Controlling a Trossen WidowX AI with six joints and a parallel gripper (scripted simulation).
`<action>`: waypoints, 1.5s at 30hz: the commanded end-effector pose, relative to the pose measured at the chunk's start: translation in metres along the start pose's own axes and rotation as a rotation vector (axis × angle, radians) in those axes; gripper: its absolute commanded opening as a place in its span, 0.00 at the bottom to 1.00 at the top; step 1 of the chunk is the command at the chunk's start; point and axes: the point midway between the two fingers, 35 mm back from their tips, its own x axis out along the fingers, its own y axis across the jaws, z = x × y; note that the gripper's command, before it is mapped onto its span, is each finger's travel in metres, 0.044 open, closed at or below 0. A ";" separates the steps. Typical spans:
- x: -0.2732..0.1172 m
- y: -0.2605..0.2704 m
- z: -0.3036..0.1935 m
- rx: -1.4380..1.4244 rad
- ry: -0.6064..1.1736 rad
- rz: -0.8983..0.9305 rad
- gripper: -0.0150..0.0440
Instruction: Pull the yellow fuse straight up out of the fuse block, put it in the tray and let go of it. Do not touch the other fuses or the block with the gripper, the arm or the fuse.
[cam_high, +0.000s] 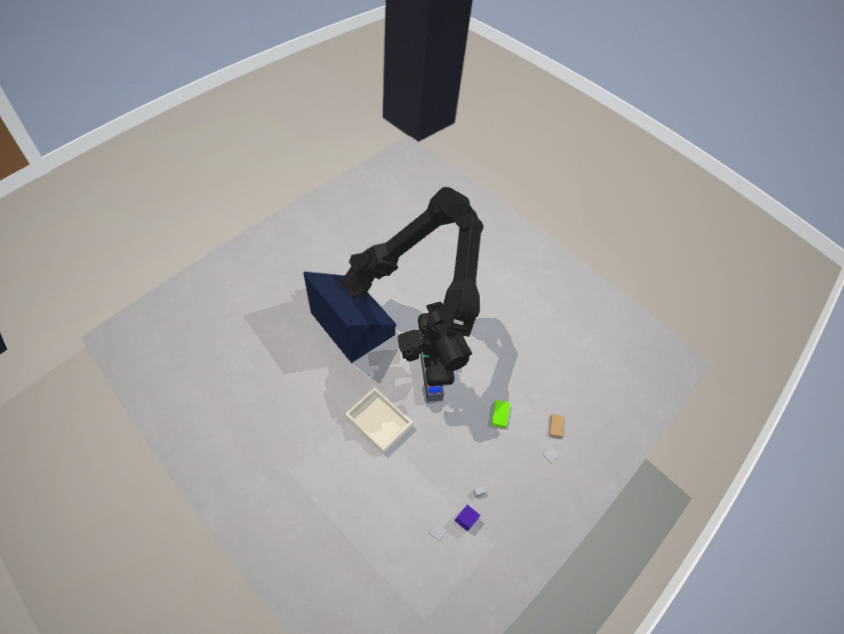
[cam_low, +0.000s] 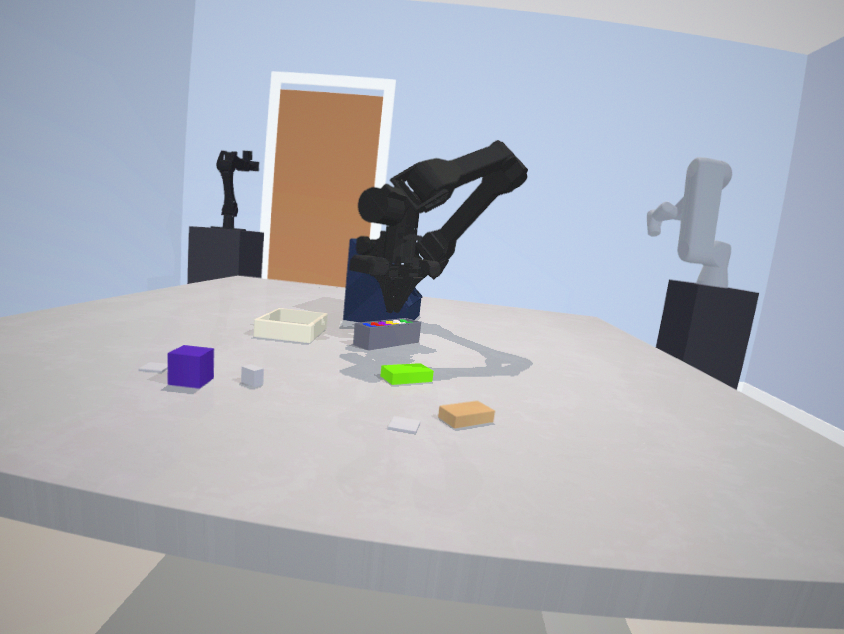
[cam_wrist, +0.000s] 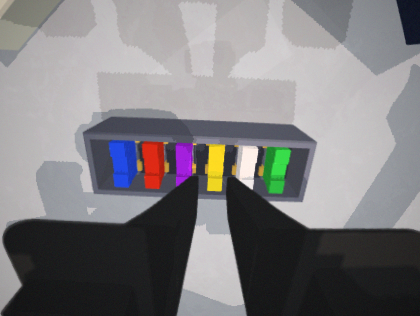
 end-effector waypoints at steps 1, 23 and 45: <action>0.006 -0.001 0.000 0.005 0.003 -0.007 0.38; 0.018 -0.002 -0.001 0.005 0.004 -0.007 0.38; 0.024 -0.002 -0.001 0.000 0.000 -0.004 0.30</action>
